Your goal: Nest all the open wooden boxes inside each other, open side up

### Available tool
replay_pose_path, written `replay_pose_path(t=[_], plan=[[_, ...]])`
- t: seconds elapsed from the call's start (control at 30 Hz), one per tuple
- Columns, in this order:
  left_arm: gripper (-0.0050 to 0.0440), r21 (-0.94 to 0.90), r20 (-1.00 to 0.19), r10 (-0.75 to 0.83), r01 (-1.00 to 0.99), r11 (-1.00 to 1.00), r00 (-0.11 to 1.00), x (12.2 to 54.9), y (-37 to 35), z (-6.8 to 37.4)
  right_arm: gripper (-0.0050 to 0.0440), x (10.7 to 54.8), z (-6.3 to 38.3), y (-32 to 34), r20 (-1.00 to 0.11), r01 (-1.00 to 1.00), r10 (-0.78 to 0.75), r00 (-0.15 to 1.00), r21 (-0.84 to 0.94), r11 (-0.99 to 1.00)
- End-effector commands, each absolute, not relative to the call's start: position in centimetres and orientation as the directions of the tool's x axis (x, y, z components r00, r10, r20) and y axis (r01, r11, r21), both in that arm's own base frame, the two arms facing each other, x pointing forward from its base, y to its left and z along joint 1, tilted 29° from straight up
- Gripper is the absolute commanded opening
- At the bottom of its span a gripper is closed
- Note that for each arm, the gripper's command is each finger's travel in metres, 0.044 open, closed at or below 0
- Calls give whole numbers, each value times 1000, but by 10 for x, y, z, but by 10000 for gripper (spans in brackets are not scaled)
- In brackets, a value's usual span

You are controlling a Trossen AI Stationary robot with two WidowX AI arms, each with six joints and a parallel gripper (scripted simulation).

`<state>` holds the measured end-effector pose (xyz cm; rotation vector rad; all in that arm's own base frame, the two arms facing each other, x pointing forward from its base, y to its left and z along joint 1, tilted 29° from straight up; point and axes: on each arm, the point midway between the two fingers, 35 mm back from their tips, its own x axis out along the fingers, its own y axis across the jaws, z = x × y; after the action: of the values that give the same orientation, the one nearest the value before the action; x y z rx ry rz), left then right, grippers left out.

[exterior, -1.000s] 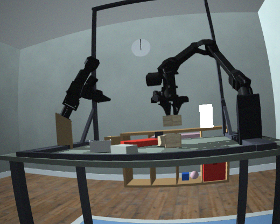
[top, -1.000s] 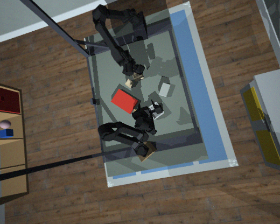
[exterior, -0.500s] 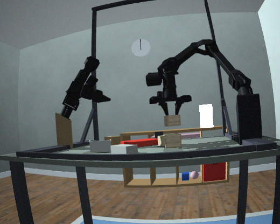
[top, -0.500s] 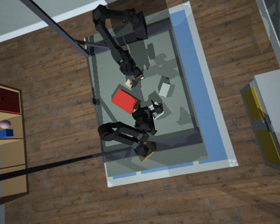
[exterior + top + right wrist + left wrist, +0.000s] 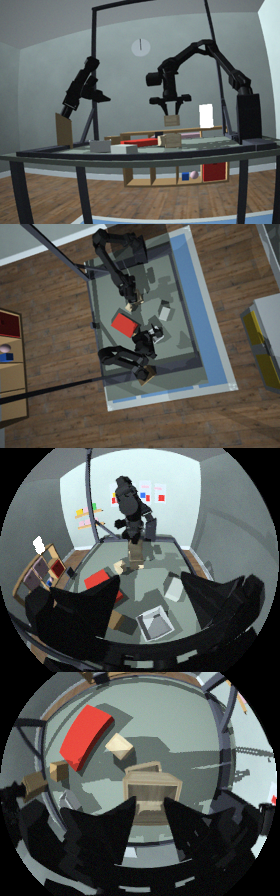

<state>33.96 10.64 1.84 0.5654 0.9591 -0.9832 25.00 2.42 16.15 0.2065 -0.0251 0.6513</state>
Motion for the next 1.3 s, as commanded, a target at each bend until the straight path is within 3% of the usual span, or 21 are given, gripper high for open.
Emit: replay_pose_path(t=[0.0, 0.67, 1.27], plan=[[250, 93, -873, -428, 942, 324, 233, 344, 110, 25, 400, 249, 164, 24, 94, -607, 600, 794, 173, 776], [250, 331, -873, -428, 928, -171, 233, 344, 109, 25, 400, 249, 164, 24, 94, -607, 600, 794, 173, 776], [250, 468, -873, -428, 643, -606, 233, 344, 109, 25, 400, 249, 164, 24, 94, -607, 600, 794, 173, 776]])
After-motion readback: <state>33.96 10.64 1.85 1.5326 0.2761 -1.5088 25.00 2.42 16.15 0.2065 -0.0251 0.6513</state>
